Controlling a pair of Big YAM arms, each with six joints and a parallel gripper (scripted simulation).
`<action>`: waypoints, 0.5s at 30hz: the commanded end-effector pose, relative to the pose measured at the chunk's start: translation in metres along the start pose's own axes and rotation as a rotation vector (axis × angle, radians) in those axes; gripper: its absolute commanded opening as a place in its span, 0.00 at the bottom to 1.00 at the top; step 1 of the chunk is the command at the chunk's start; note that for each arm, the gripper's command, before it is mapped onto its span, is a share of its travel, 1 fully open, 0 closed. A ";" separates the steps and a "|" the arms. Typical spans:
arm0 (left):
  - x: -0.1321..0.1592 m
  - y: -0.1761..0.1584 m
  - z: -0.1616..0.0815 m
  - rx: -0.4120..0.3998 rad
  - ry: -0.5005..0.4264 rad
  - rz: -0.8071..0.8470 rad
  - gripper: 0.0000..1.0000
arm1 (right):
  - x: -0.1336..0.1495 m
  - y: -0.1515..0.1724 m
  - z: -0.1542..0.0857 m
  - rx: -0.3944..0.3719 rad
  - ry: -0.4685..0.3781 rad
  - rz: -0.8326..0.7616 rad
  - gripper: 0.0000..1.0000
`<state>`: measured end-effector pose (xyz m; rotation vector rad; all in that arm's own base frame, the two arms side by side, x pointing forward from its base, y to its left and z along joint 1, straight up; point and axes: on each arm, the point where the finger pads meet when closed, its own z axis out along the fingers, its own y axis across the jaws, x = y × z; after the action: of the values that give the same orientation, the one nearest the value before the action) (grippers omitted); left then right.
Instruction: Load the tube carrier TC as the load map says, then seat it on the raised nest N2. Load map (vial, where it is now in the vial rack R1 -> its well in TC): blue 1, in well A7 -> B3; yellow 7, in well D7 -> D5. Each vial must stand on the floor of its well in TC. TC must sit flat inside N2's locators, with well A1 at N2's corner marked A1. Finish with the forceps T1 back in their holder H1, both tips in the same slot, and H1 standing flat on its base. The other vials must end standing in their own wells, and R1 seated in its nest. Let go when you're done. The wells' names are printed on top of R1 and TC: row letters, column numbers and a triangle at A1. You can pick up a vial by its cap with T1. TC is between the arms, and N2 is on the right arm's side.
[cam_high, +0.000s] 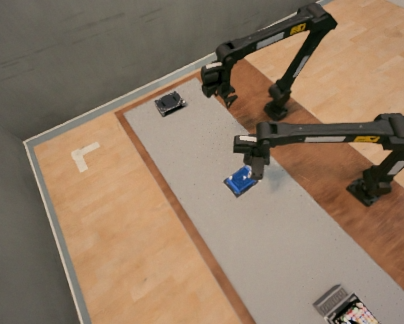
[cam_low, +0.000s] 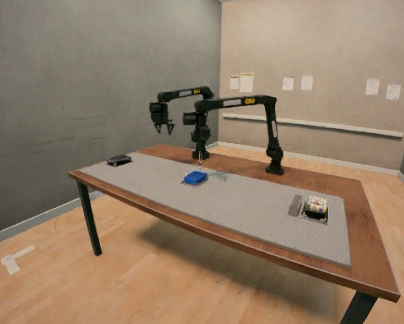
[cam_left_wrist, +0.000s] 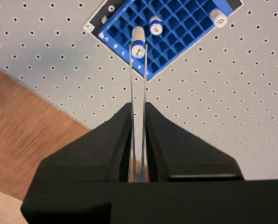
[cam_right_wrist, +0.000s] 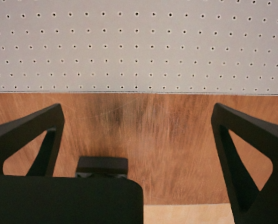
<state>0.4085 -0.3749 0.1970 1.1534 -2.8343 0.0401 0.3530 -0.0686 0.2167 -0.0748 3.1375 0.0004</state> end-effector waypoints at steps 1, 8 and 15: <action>-0.005 -0.015 -0.032 0.062 -0.007 0.004 0.09 | -0.008 -0.001 -0.012 0.008 -0.032 0.013 1.00; -0.004 -0.016 -0.030 0.059 -0.008 0.005 0.09 | -0.008 -0.001 -0.012 0.008 -0.032 0.013 1.00; -0.004 -0.012 -0.021 0.038 -0.006 0.002 0.09 | -0.008 -0.001 -0.012 0.008 -0.032 0.013 1.00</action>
<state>0.4085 -0.3748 0.1970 1.1536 -2.8347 0.0395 0.3530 -0.0686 0.2167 -0.0748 3.1375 0.0004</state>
